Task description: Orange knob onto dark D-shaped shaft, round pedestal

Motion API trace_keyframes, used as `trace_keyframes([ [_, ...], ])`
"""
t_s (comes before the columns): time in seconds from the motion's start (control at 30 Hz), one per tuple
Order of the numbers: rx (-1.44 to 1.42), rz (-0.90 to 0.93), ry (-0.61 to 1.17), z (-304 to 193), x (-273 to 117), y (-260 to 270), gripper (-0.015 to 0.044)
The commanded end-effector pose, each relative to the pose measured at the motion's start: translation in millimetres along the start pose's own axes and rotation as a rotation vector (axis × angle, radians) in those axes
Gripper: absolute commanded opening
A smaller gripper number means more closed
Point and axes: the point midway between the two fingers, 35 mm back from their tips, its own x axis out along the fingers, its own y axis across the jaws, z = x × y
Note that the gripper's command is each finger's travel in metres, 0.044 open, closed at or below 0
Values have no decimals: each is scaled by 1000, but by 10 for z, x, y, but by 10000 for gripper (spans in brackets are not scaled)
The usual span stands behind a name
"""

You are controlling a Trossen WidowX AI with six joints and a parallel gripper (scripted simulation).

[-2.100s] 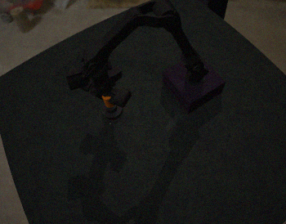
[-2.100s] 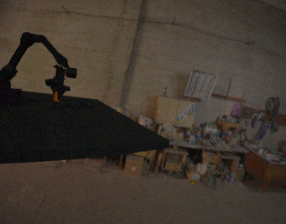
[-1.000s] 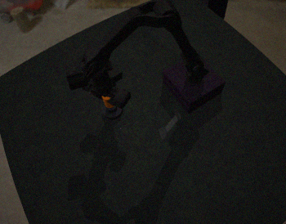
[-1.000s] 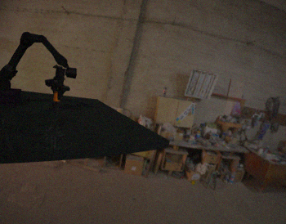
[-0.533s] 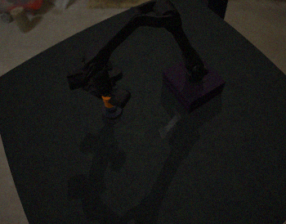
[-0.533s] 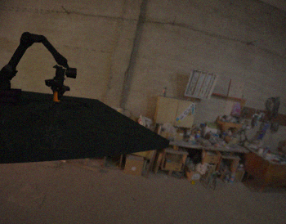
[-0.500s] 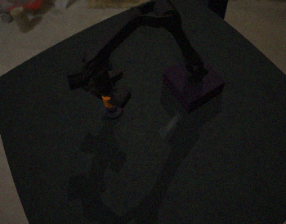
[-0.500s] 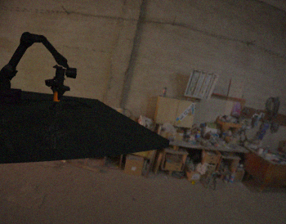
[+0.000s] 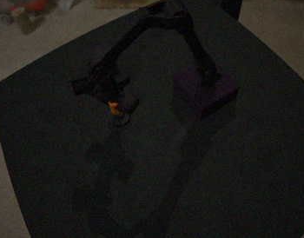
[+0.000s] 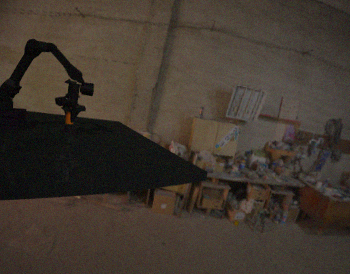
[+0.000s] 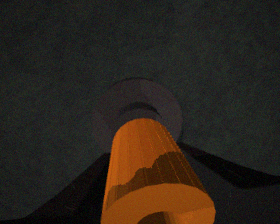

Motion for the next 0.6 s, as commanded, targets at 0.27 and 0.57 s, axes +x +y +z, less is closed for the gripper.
trace_keyframes([
  [0.27, 44, 1, -6, 27, -61, -20, 0],
  [0.57, 69, 1, -6, 10, -29, -2, 0],
])
